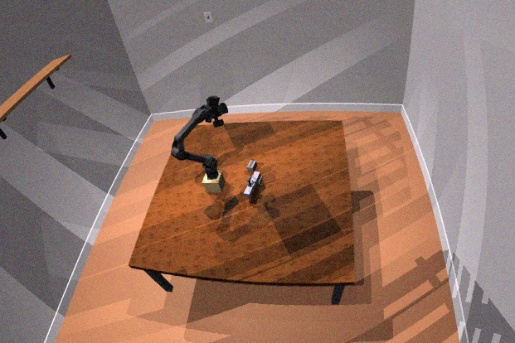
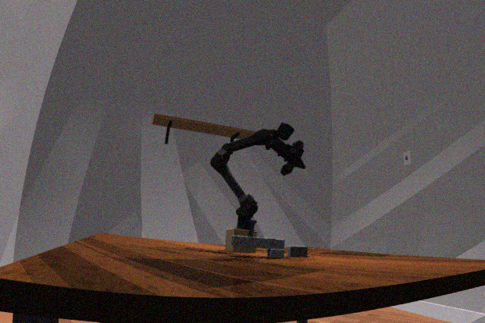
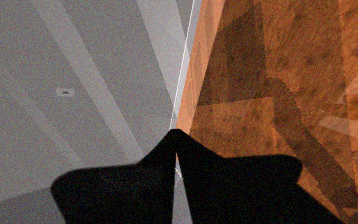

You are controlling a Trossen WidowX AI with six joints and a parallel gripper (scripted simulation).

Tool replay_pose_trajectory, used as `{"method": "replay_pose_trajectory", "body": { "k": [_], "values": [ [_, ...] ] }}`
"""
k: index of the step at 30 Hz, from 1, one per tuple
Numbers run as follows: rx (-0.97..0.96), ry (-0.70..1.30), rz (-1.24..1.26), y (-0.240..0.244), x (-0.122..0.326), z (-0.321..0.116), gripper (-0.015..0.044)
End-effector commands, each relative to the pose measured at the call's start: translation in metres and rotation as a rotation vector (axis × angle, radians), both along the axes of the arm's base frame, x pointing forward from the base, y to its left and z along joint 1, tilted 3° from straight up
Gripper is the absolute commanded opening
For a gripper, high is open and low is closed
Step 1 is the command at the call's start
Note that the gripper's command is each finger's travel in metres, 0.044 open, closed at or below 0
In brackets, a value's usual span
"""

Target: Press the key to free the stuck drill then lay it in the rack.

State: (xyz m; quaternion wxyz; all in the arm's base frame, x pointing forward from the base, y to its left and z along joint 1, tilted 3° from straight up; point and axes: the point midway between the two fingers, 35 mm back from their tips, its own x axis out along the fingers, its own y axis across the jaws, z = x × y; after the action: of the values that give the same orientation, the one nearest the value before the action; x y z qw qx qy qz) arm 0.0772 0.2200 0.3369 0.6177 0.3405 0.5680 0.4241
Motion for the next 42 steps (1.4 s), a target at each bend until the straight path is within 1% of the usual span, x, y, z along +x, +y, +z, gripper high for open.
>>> {"method": "replay_pose_trajectory", "body": {
  "k": [1, 5, 9, 13, 15, 19, 23, 29, 31, 42],
  "values": [
    [-0.124, -0.054, -0.146, -0.006, 0.054, -0.031, 0.0000],
    [-0.281, -0.093, -0.281, -0.030, 0.108, -0.067, 0.0000],
    [-0.458, -0.102, -0.384, -0.069, 0.153, -0.105, 0.0000],
    [-0.637, -0.075, -0.451, -0.119, 0.184, -0.143, 0.0000],
    [-0.691, -0.015, -0.487, -0.144, 0.192, -0.160, 0.0000],
    [-0.770, 0.049, -0.515, -0.177, 0.197, -0.182, 0.0000],
    [-0.894, 0.101, -0.502, -0.222, 0.196, -0.209, 0.0000],
    [-1.070, 0.244, -0.411, -0.299, 0.171, -0.253, 0.0000],
    [-1.083, 0.263, -0.397, -0.306, 0.166, -0.258, 0.0000],
    [-1.082, 0.263, -0.399, -0.305, 0.167, -0.266, 0.0000]
  ]
}}
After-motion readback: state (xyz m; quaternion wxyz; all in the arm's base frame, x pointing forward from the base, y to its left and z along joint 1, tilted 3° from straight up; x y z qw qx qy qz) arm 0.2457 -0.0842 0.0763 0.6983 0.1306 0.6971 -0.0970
